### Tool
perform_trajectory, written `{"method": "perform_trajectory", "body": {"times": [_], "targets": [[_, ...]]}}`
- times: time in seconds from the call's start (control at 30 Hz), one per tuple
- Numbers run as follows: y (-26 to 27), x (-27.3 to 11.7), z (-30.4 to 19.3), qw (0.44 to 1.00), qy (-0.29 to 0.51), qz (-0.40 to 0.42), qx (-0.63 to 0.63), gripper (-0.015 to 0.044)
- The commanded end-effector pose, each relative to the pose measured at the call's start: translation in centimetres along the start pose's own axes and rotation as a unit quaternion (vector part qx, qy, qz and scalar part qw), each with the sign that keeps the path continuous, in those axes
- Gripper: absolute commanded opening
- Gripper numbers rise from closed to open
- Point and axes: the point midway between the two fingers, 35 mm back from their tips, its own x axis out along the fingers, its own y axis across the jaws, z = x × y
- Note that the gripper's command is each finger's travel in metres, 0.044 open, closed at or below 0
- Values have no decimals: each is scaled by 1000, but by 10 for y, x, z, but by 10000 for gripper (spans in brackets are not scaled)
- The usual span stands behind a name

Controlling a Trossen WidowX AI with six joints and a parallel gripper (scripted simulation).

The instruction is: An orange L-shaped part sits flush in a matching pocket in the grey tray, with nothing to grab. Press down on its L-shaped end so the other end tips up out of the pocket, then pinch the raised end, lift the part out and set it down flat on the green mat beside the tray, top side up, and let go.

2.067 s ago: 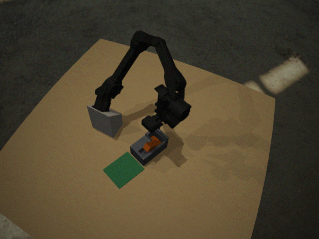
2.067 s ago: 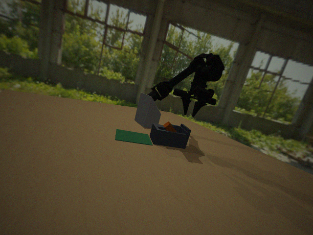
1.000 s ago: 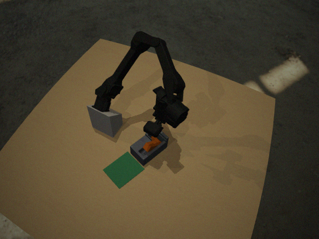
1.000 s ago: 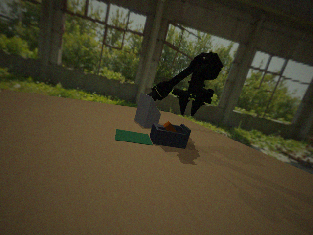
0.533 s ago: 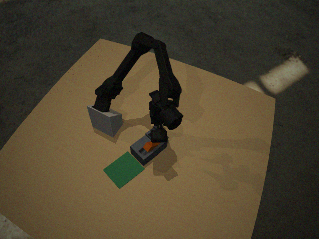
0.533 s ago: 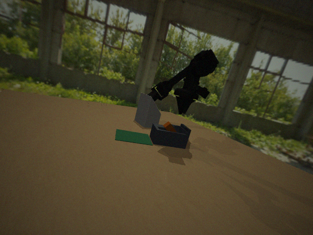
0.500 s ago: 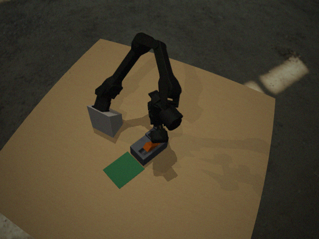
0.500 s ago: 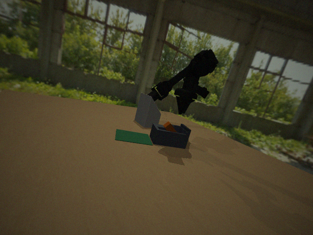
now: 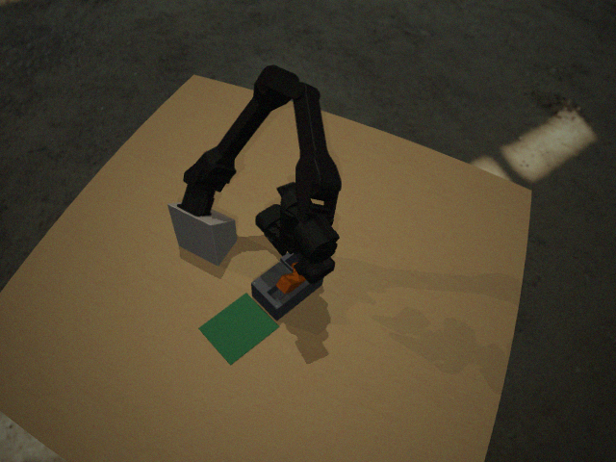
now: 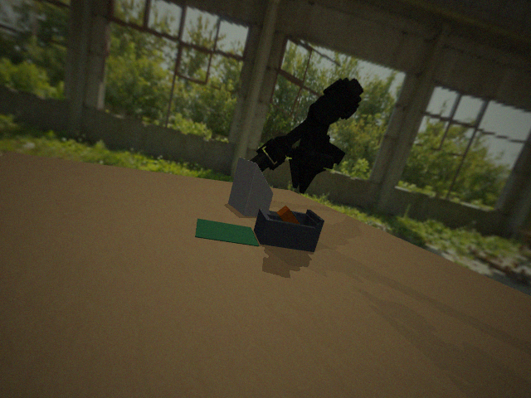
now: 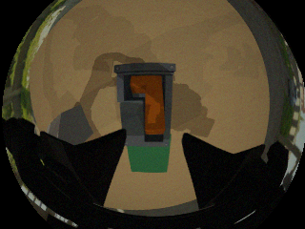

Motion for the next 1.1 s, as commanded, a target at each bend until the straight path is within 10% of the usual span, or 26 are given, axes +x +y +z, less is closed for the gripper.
{"method": "perform_trajectory", "body": {"times": [0.0, 1.07], "targets": [[0, 1, -4, 999, 3, 1, -35, 280], [-1, 63, -4, 999, 2, 1, -35, 280]]}}
